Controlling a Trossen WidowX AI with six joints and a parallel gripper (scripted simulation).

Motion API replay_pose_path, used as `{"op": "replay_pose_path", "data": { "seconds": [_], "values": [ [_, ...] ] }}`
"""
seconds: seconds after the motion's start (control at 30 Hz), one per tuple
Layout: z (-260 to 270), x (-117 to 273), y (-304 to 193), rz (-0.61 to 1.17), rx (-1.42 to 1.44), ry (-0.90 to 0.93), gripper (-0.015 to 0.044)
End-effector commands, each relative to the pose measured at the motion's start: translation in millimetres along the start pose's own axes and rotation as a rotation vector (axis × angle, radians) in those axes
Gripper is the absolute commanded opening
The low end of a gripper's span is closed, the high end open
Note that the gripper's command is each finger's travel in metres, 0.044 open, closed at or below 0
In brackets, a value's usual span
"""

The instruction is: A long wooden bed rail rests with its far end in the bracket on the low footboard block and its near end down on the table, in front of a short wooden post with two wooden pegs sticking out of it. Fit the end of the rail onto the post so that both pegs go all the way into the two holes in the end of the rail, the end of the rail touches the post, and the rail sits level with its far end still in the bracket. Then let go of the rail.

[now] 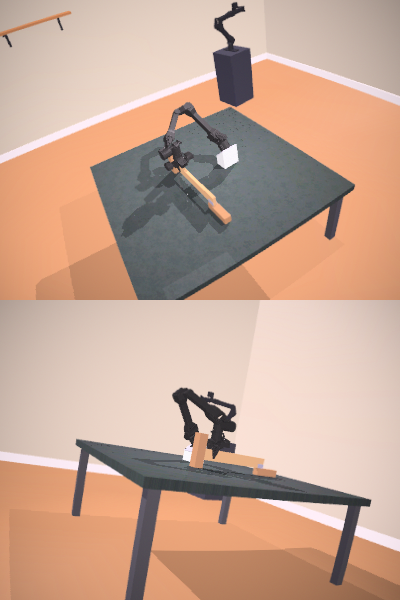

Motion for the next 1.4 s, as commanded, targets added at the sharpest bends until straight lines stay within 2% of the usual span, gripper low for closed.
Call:
{"op": "replay_pose_path", "data": {
  "seconds": [0.0,0.7,1.23,1.27,1.37],
  "values": [
    [-1.1,2.3,-3.2,0.0,0.001,-0.007,0.0],
    [-2.7,2.7,-9.7,0.0,0.0,-0.007,0.0],
    [-1.8,0.3,-6.7,0.0,0.0,0.0,0.042],
    [-1.8,0.3,-6.7,0.0,0.0,0.0,0.044],
    [-1.8,0.3,-6.7,0.0,0.0,0.0,0.044]
  ]
}}
Point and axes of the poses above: the point midway between the two fingers, 35 mm back from their tips, its own x axis back along the fingers, its own z axis across the jaws, y = z × x, the point moved 2 cm from there along x, back along the fingers, and after that the axes turned 14 degrees about -x, right-handed, at the moved point
